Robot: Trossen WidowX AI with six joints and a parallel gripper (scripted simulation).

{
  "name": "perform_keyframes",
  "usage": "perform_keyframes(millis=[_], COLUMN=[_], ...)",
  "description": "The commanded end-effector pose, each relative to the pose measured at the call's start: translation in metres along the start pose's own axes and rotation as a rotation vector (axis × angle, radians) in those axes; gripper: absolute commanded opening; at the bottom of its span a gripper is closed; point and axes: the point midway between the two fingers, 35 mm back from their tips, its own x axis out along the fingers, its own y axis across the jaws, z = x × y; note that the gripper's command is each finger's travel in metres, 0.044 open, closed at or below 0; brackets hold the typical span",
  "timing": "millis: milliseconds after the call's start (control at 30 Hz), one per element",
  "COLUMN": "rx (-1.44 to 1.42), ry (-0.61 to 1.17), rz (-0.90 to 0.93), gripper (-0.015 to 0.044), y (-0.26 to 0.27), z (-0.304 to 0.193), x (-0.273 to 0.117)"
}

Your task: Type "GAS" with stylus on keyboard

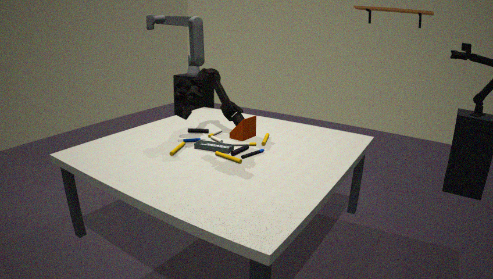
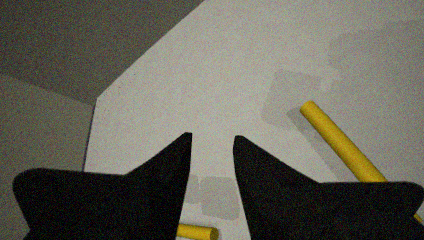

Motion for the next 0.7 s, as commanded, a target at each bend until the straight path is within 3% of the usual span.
perform_keyframes(millis=[0, 33, 400, 500, 667], rx=[-0.052, -0.074, -0.500, -0.627, -0.636], ry=[0.219, 0.281, 0.811, 0.880, 0.884], rz=[-0.080, -0.107, -0.502, -0.597, -0.604], gripper=[0.0020, 0.0000, 0.0000, 0.0000, 0.0000], y=[0.012, 0.015, 0.017, 0.013, 0.013], z=[-0.047, -0.061, -0.195, -0.214, -0.215], x=[0.026, 0.031, 0.043, 0.039, 0.039])
